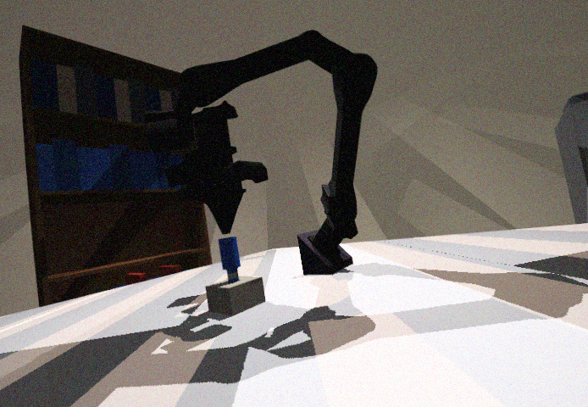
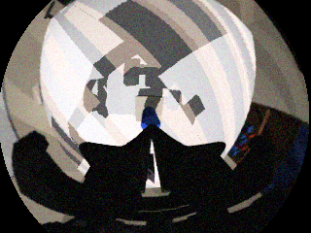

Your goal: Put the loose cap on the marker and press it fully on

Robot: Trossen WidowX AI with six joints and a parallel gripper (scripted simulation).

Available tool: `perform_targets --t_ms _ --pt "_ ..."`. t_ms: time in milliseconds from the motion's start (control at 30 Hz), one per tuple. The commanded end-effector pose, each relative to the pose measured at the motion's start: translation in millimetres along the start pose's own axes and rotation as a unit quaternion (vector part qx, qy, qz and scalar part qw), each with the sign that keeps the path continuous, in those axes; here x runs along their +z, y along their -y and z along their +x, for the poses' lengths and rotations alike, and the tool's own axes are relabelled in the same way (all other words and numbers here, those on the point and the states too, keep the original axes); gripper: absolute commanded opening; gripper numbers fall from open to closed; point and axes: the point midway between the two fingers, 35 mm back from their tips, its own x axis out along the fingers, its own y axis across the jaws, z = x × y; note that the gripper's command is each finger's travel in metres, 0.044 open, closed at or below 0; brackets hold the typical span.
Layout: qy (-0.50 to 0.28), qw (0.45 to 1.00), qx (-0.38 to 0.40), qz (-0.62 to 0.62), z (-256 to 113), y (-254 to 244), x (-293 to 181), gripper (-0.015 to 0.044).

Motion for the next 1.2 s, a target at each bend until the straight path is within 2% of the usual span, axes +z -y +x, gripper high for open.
perform_targets --t_ms 0,300,567,767,967,1167 --pt "0.001 1.0 0.001 0.0 7 -1 0 0.0" --pt "0.001 1.0 0.001 0.0 18 -1 0 0.0" --pt "0.006 1.0 -0.002 0.001 9 1 1 0.0" --pt "0.04 0.999 -0.028 0.016 -68 0 -1 0.0" --pt "0.044 0.998 -0.031 0.018 -77 -1 -2 0.0" --pt "0.044 0.998 -0.031 0.018 -77 -1 -2 0.0158"
